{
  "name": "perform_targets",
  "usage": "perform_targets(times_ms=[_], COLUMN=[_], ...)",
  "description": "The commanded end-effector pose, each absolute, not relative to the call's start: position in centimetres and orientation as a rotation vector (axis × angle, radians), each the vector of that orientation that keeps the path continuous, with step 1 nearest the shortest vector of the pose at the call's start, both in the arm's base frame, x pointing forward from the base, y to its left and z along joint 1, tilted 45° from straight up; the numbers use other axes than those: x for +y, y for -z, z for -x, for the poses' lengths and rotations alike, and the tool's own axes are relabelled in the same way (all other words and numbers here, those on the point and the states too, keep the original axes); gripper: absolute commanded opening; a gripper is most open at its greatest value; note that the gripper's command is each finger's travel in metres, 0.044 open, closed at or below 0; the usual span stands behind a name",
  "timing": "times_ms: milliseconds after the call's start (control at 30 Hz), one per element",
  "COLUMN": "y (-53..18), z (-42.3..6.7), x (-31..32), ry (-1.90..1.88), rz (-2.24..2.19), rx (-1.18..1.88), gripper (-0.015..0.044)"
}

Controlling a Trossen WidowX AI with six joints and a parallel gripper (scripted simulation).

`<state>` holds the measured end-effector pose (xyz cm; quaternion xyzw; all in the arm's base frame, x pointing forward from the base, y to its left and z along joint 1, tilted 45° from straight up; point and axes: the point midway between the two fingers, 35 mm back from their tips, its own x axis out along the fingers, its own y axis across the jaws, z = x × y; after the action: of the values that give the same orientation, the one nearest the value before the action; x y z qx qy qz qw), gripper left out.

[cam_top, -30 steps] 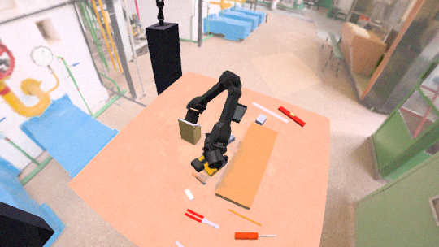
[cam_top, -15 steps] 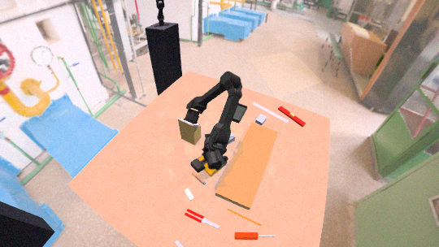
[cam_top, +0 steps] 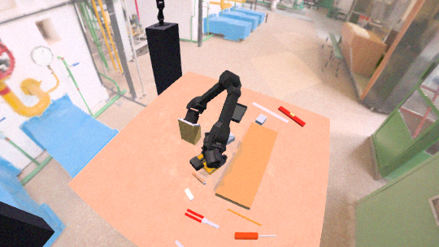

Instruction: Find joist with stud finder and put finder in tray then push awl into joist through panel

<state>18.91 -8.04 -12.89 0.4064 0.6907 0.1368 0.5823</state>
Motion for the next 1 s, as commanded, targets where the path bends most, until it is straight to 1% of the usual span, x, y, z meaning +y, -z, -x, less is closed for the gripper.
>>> perform_targets(times_ms=[0, 400, 733, 967], y=[12.1, 11.3, 13.8, 13.9], z=[-19.3, -19.1, -17.6, -17.5], x=[-9.3, -10.2, -12.9, -12.9], ry=[-0.309, -0.308, -0.305, -0.304], rz=[-0.929, -0.929, -0.926, -0.925], rx=[1.593, 1.593, 1.594, 1.595], gripper=[0.0, 0.0, 0.0, 0.0])
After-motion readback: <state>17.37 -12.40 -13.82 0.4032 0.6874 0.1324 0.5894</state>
